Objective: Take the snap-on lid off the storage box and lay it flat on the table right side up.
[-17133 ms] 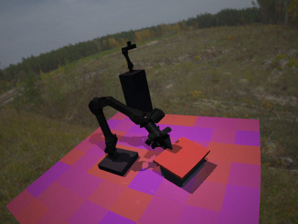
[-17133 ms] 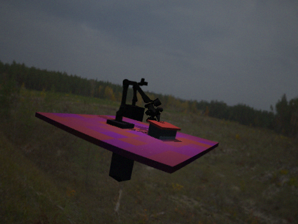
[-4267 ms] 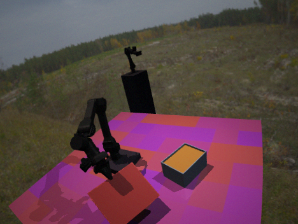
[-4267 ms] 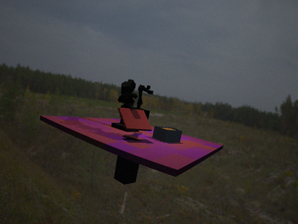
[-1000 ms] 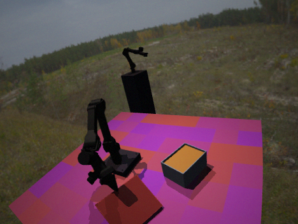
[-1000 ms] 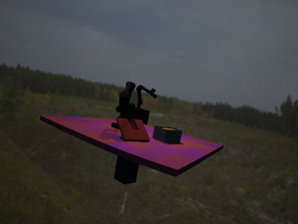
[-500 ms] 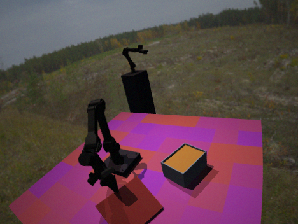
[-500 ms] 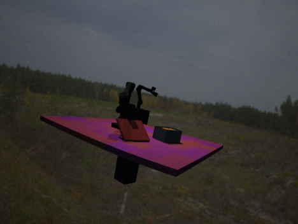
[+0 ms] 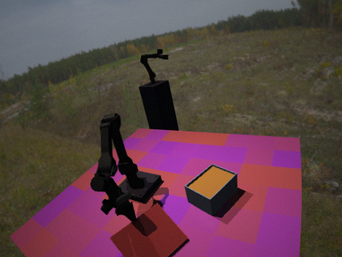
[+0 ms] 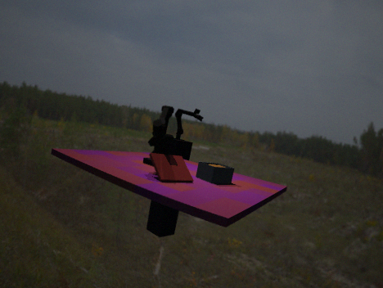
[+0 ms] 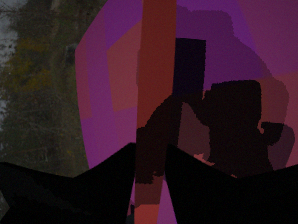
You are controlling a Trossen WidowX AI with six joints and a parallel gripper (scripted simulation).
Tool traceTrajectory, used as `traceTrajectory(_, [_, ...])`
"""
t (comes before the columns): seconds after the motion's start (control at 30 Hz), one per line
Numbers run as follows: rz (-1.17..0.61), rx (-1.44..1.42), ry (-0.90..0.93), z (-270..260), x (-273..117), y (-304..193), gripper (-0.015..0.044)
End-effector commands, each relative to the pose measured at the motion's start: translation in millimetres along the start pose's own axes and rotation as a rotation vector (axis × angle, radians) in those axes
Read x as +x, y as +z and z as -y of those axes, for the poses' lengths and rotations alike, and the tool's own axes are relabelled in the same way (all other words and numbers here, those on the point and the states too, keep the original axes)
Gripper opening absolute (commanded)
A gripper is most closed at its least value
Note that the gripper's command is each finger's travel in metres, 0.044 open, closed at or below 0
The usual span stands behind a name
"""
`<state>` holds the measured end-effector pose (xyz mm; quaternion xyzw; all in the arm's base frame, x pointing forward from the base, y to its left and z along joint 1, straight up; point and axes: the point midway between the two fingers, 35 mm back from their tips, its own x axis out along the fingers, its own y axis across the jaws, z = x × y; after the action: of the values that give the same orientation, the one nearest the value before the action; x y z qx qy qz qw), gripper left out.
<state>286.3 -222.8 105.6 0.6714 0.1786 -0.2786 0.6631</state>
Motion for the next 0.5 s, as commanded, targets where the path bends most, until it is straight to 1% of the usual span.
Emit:
traceTrajectory(0.0, [-0.009,0.014,-0.024,11.6,4.9,-2.8,0.0])
traceTrajectory(0.47, [-0.009,0.014,-0.024,20.5,11.9,-3.0,0.0])
